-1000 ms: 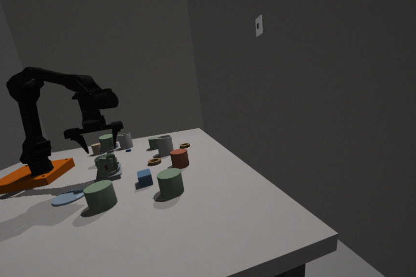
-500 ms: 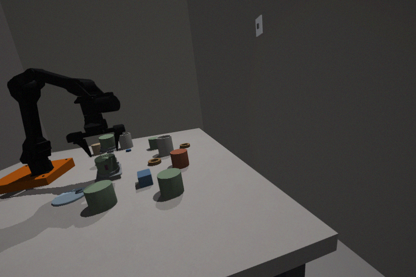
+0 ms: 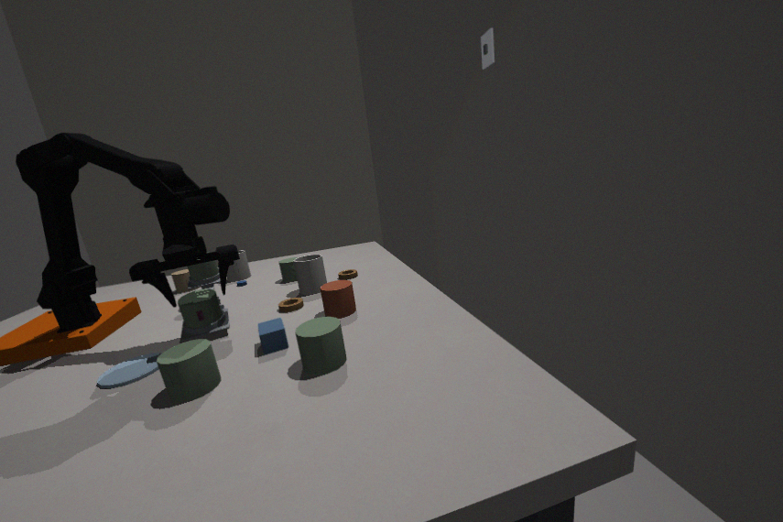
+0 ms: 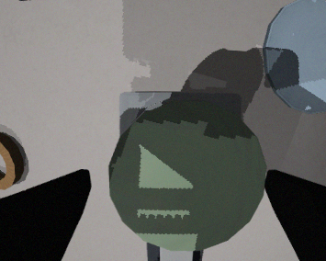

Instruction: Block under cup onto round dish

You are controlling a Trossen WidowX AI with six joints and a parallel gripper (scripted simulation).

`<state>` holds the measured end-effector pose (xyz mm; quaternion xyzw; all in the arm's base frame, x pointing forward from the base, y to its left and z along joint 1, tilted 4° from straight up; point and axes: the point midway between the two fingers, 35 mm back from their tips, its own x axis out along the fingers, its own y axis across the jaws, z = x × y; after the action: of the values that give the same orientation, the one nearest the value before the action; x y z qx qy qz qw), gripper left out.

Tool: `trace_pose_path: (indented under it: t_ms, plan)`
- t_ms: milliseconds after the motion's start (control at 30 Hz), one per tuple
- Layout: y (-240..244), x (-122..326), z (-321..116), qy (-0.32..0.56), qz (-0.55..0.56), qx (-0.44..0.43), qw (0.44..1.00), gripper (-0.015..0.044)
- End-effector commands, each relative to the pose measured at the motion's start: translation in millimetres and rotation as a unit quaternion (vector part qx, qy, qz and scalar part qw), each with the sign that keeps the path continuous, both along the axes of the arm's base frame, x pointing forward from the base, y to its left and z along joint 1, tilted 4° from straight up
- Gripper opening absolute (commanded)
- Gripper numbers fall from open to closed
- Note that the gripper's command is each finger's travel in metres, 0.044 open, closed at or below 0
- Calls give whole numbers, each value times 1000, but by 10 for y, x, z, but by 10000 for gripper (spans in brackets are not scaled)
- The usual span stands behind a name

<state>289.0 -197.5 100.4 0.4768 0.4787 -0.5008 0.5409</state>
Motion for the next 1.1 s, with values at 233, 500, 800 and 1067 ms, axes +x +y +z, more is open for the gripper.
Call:
trace_pose_path:
  t_ms: [233,500,800,1067]
  plan:
    - [-9,-17,-198,5,0,1,1000,440]
    - [-14,-22,-325,5,0,1,1000,440]
    - [-15,-24,-348,5,0,1,1000,361]
    - [-15,-24,-348,5,0,1,1000,288]
